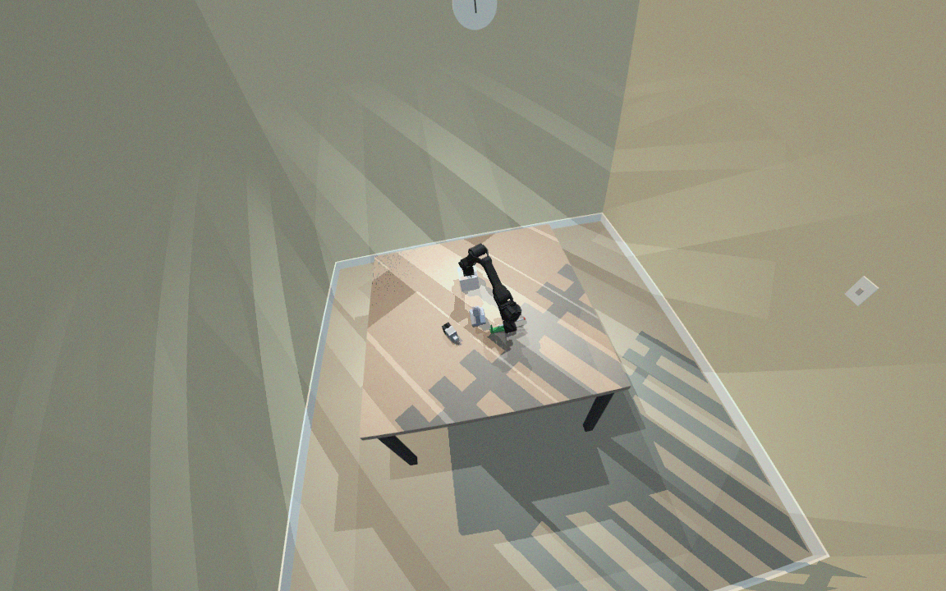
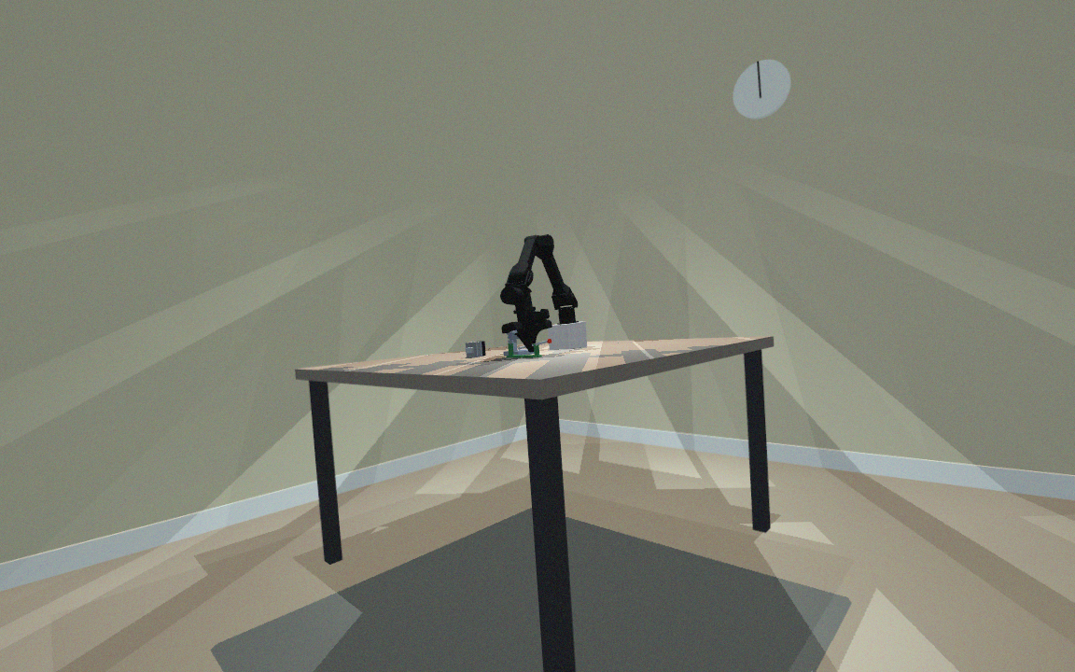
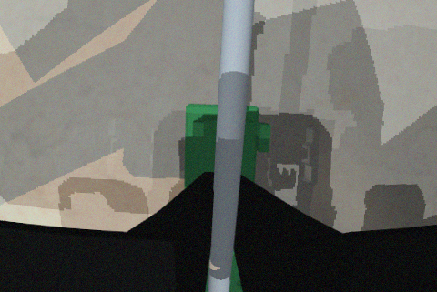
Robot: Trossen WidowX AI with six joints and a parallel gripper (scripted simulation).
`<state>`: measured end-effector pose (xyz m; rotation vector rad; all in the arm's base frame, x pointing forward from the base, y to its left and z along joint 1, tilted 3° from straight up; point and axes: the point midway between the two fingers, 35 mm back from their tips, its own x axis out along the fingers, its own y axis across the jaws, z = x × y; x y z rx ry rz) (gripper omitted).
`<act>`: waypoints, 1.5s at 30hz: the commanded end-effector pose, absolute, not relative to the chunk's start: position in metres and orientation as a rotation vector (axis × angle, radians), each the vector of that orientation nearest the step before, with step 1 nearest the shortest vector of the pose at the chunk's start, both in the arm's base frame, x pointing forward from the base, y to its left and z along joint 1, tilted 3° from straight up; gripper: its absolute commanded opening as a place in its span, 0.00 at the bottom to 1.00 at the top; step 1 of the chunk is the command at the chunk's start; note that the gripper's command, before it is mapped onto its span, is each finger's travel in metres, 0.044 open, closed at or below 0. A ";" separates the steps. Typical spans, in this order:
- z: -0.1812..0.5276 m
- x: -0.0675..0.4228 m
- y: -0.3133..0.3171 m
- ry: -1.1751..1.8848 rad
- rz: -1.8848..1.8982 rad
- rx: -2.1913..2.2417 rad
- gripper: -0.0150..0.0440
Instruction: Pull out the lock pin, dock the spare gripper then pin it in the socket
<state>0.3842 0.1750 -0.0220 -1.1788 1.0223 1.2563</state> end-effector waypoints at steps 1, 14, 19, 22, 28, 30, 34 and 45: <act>-0.018 0.384 0.175 1.022 1.257 -1.182 0.25; 0.006 0.380 0.174 1.032 1.263 -1.177 0.25; 0.003 0.380 0.174 1.032 1.263 -1.178 0.25; 0.003 0.380 0.174 1.032 1.263 -1.178 0.25; 0.008 0.382 0.160 1.032 1.264 -1.180 0.25; 0.010 0.383 0.154 1.032 1.264 -1.181 0.25; 0.014 0.384 0.141 1.032 1.264 -1.183 0.25; 0.022 0.385 0.115 1.031 1.265 -1.187 0.25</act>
